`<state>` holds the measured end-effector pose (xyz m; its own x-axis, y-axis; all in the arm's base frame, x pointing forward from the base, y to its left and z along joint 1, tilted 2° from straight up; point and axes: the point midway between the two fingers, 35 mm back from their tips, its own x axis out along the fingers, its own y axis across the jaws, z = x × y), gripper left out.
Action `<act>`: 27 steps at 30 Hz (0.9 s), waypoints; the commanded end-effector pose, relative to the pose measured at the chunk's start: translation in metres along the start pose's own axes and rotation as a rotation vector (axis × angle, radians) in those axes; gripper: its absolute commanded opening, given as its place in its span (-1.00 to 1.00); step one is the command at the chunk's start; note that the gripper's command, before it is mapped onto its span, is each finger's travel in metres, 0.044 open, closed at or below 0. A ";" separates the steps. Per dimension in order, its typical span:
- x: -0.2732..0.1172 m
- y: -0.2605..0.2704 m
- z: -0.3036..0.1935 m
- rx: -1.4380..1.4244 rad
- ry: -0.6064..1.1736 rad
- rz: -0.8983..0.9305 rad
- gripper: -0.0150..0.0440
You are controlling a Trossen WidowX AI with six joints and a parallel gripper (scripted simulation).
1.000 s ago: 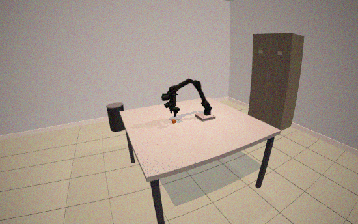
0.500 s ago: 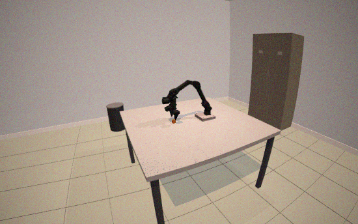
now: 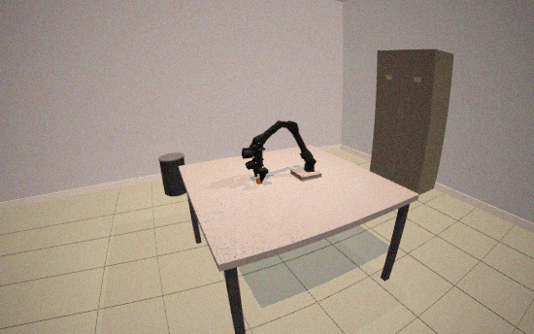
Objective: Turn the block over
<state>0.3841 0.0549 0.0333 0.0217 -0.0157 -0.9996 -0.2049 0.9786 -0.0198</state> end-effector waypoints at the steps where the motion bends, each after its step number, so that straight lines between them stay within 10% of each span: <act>1: 0.012 0.001 -0.002 -0.002 0.011 0.004 1.00; 5: 0.014 0.001 -0.002 -0.002 0.011 0.004 1.00; 17: 0.014 0.001 -0.002 -0.002 0.011 0.004 -0.07; 27: 0.014 0.001 -0.002 -0.002 0.011 0.004 -0.29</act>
<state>0.3824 0.0547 0.0205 0.0110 -0.0159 -0.9998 -0.2048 0.9787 -0.0178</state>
